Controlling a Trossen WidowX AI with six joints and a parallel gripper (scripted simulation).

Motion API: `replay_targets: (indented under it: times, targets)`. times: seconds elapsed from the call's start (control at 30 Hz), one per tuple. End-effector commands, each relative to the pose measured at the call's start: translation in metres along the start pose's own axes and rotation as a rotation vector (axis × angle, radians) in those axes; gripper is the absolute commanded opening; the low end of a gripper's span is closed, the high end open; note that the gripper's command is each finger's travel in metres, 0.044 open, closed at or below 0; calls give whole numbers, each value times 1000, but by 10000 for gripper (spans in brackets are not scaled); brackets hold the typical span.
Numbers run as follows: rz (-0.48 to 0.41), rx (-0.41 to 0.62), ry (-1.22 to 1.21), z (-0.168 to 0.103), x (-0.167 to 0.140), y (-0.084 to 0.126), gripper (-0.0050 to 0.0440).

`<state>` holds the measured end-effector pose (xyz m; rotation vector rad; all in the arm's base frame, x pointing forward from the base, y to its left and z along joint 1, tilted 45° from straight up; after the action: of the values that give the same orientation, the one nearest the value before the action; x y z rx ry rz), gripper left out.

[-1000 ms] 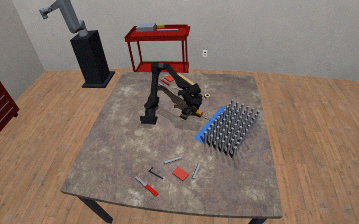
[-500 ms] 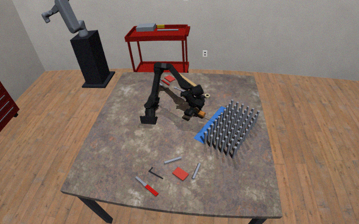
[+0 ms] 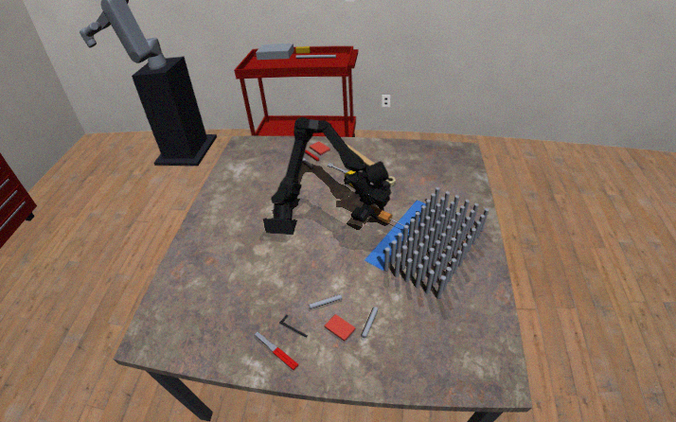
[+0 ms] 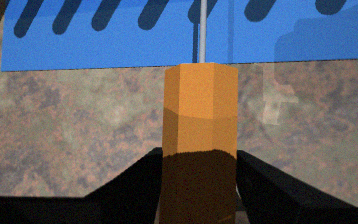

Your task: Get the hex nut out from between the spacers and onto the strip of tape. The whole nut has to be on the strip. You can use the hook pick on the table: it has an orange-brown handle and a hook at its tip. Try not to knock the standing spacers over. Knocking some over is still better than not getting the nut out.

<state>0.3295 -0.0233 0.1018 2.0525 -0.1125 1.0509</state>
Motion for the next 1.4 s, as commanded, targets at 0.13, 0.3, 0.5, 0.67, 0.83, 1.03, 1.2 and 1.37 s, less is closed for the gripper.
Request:
replay_targets:
  times: [0.13, 0.3, 0.5, 0.67, 0.83, 1.03, 1.2, 1.37]
  targets:
    - [23, -24, 26, 17, 12, 2, -50]
    - [23, -24, 26, 25, 13, 0, -50]
    - [22, -24, 25, 31, 15, -2, -50]
    - [22, -24, 25, 38, 16, -5, -50]
    - [22, -24, 25, 45, 17, -7, -50]
    - [22, -24, 26, 51, 18, -9, -50]
    - [22, -25, 25, 58, 18, -11, -50]
    - [22, -24, 24, 55, 17, -11, -50]
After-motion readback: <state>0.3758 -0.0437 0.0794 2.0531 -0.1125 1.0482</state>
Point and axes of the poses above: the point midway between the two fingers, 35 mm back from their tips, its own y axis back along the fingers, its own x axis across the jaws, z = x × y, the point moved 7 cm from there along y, back along the fingers, and after that the axes turned 13 degrees about -y, right-handed, at the moved point
